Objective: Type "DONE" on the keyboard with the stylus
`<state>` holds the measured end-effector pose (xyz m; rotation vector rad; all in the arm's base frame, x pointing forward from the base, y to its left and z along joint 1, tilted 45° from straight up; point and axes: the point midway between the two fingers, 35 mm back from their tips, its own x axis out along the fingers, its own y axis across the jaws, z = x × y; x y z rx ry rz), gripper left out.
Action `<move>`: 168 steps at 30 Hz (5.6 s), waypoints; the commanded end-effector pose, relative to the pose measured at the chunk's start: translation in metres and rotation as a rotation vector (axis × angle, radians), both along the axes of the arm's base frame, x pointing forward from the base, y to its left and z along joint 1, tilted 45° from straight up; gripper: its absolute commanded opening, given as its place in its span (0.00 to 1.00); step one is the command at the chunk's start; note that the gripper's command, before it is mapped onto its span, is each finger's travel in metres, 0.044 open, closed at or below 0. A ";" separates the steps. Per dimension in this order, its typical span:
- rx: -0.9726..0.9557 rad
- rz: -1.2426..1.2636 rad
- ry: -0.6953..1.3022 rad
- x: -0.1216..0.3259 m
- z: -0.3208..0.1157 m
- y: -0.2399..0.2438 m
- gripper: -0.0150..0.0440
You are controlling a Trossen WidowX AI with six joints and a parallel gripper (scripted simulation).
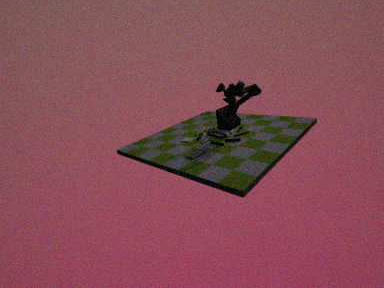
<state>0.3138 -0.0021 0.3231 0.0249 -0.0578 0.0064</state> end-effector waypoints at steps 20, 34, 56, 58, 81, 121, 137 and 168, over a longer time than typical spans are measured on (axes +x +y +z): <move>0.391 0.559 1.272 -0.026 -0.254 0.114 0.25; 0.613 0.619 1.639 -0.070 -0.287 0.138 0.25; 0.608 0.611 1.639 -0.075 -0.347 0.076 0.25; 0.608 0.612 1.640 -0.078 -0.366 0.056 0.25; 0.610 0.614 1.641 -0.107 -0.353 0.067 0.25; 0.616 0.612 1.631 -0.094 -0.263 0.081 0.39; 0.616 0.612 1.631 -0.094 -0.263 0.081 0.34; 1.587 -2.141 1.446 -0.138 -0.426 -0.042 0.51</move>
